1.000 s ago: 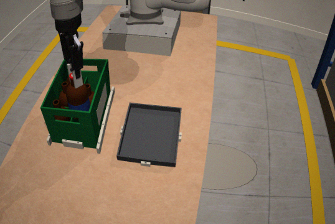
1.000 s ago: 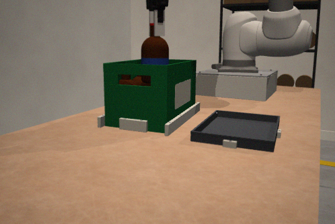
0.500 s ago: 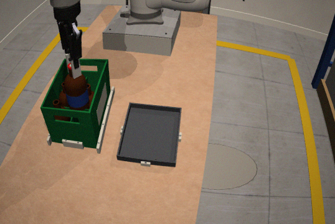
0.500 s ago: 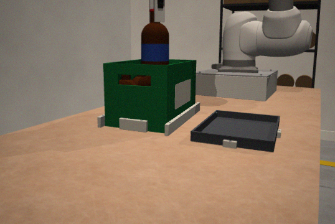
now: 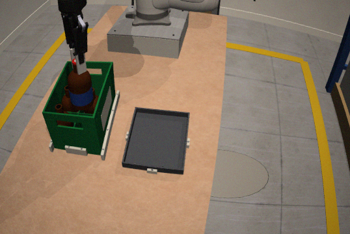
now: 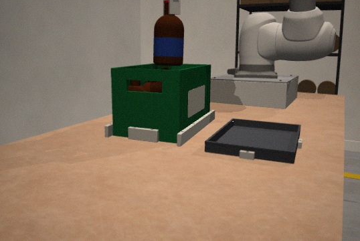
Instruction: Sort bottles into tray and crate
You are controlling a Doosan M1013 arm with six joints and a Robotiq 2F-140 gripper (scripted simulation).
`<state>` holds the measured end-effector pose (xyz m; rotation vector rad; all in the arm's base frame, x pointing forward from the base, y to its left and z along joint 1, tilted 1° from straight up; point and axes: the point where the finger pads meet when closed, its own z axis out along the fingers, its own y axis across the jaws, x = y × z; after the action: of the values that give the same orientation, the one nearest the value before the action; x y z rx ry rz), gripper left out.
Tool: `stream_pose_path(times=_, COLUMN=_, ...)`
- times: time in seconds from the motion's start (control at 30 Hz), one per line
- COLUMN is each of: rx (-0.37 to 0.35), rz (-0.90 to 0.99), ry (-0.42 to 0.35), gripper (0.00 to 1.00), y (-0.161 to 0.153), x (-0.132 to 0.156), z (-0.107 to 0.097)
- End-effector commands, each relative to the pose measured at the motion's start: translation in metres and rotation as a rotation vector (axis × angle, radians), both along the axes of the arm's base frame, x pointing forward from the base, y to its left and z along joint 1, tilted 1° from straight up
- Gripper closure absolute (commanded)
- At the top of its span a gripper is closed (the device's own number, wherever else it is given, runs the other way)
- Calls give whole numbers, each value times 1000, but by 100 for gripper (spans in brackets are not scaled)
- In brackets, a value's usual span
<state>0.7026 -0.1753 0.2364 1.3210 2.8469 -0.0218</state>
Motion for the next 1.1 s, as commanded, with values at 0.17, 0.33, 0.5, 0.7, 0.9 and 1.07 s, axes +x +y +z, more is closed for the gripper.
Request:
stream_pose_path(times=0.17, rx=0, rz=0, ry=0, gripper=100, y=19, x=-13, z=2)
stream_pose_path(times=0.33, rx=0, rz=0, ry=0, gripper=100, y=29, x=-19, z=3)
stream_pose_path(times=0.5, rx=0, rz=0, ry=0, gripper=100, y=36, x=-24, z=2)
stream_pose_path(times=0.7, rx=0, rz=0, ry=0, gripper=100, y=50, x=-33, z=2)
stream_pose_path(times=0.9, rx=0, rz=0, ry=0, gripper=100, y=62, x=-41, z=2)
stream_pose_path(times=1.07, rx=0, rz=0, ry=0, gripper=100, y=70, x=-46, z=2)
